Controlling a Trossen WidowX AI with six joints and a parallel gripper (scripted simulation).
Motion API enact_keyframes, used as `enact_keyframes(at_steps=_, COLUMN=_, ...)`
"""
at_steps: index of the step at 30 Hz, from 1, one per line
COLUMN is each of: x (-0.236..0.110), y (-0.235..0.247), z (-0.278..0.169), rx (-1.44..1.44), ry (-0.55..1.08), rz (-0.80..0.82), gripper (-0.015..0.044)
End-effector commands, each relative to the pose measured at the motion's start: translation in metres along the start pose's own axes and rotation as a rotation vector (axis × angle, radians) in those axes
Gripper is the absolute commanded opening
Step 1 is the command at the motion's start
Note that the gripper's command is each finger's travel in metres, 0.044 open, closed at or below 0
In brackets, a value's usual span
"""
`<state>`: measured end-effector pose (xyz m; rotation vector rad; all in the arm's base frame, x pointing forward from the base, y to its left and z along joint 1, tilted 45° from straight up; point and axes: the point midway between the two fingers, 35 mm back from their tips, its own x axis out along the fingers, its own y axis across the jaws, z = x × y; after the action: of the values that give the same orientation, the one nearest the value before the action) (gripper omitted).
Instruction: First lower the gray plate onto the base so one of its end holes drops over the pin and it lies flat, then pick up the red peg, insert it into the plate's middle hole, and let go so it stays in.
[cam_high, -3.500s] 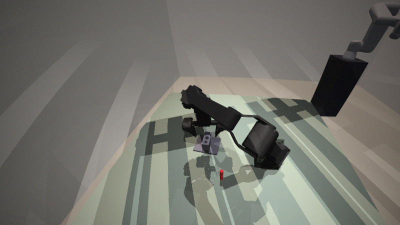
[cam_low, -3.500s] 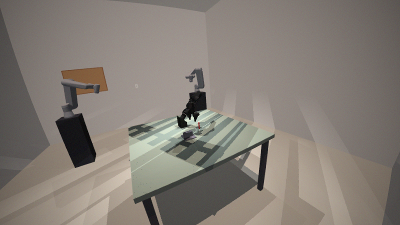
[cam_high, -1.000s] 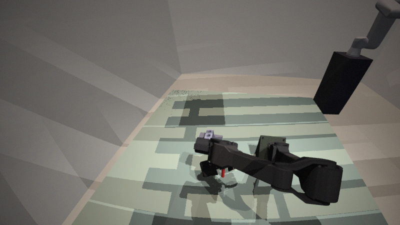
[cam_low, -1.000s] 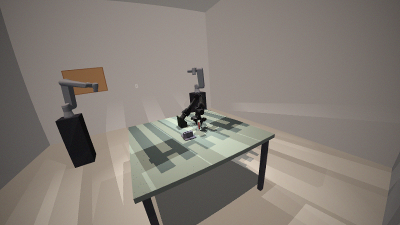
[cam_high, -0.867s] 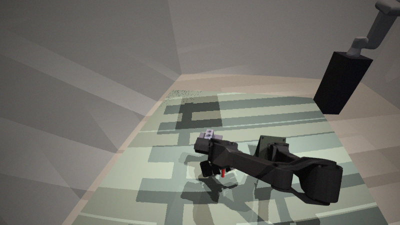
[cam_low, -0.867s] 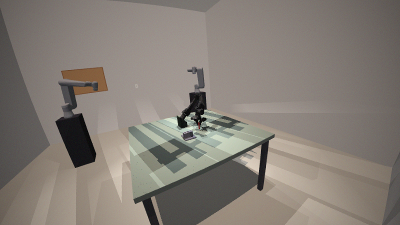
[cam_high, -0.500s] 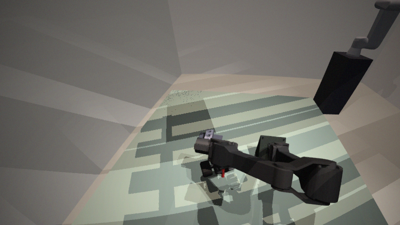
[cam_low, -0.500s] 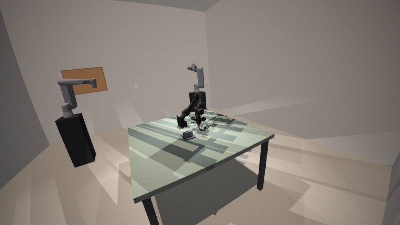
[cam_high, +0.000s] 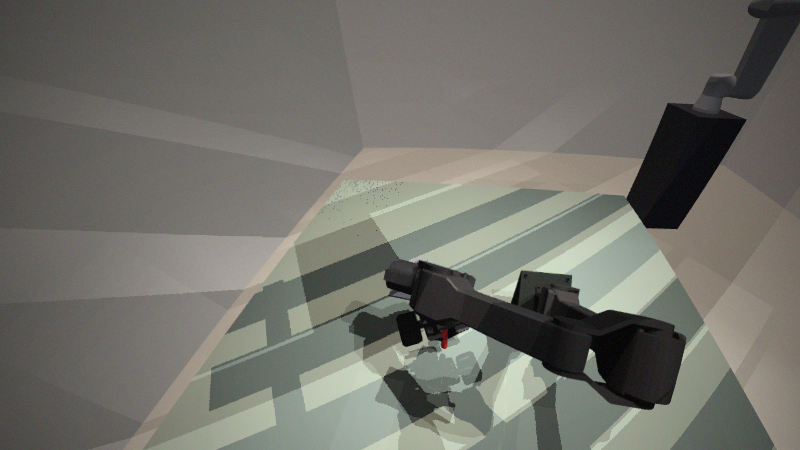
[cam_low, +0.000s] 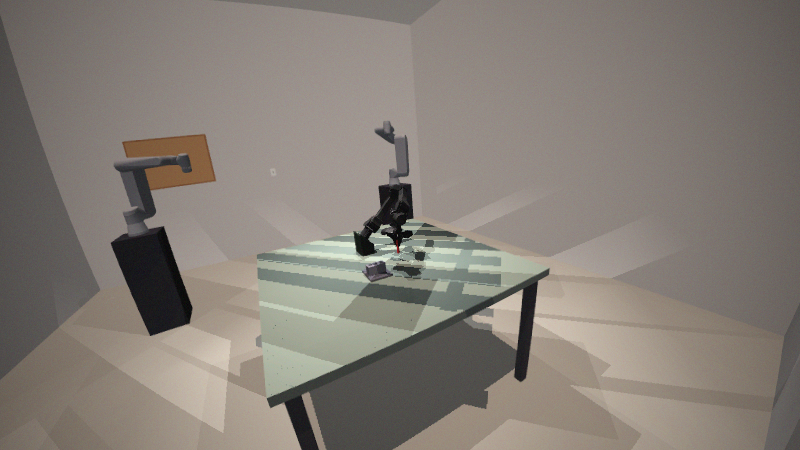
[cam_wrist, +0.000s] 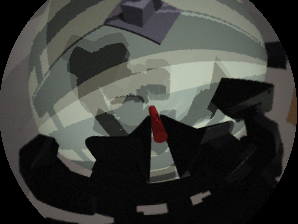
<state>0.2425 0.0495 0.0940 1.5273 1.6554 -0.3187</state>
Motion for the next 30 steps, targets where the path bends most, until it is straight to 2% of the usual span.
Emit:
enact_keyframes(at_steps=1, x=-0.012, y=0.001, z=0.002, rx=-0.003, ry=-0.007, rz=-0.003, gripper=0.0)
enact_keyframes(at_steps=13, x=-0.05, y=0.002, z=0.003, rx=-0.003, ry=-0.004, rz=-0.003, gripper=0.0)
enact_keyframes(at_steps=14, x=-0.041, y=0.002, z=0.003, rx=0.0, ry=-0.002, rz=-0.001, gripper=0.0)
enact_keyframes(at_steps=30, x=-0.047, y=0.016, z=0.044, rx=-0.001, ry=-0.009, rz=-0.002, gripper=0.0)
